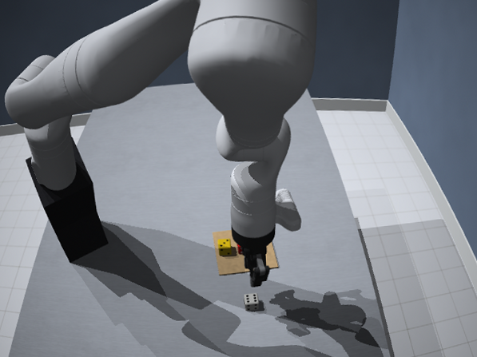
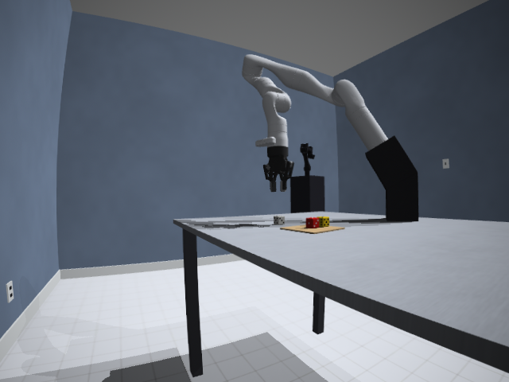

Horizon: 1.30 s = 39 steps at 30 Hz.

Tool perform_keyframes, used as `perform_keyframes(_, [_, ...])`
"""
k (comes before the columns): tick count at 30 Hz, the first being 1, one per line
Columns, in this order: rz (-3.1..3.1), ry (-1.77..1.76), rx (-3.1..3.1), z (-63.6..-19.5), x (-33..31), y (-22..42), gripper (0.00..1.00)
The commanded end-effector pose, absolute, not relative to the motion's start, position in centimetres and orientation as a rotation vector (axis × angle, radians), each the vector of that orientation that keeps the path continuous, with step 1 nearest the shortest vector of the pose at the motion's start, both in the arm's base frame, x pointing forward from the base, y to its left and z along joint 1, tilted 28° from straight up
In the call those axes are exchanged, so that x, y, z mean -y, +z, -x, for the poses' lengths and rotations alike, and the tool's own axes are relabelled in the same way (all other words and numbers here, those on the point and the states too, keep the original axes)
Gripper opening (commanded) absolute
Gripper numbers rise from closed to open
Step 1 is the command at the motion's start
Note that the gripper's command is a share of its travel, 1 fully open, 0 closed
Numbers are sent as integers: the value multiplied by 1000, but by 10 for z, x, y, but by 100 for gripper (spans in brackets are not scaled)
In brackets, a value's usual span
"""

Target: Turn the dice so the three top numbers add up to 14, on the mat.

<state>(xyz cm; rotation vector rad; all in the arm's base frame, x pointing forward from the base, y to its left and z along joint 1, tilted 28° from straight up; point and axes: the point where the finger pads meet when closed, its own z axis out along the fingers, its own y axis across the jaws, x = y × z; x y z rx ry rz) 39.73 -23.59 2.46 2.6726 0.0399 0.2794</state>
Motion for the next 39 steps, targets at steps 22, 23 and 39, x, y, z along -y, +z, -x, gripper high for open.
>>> perform_keyframes(22, [-2687,322,128,-401,246,5,46])
perform_keyframes(23, [-2687,322,128,-401,246,5,46])
perform_keyframes(39, [-2687,322,128,-401,246,5,46])
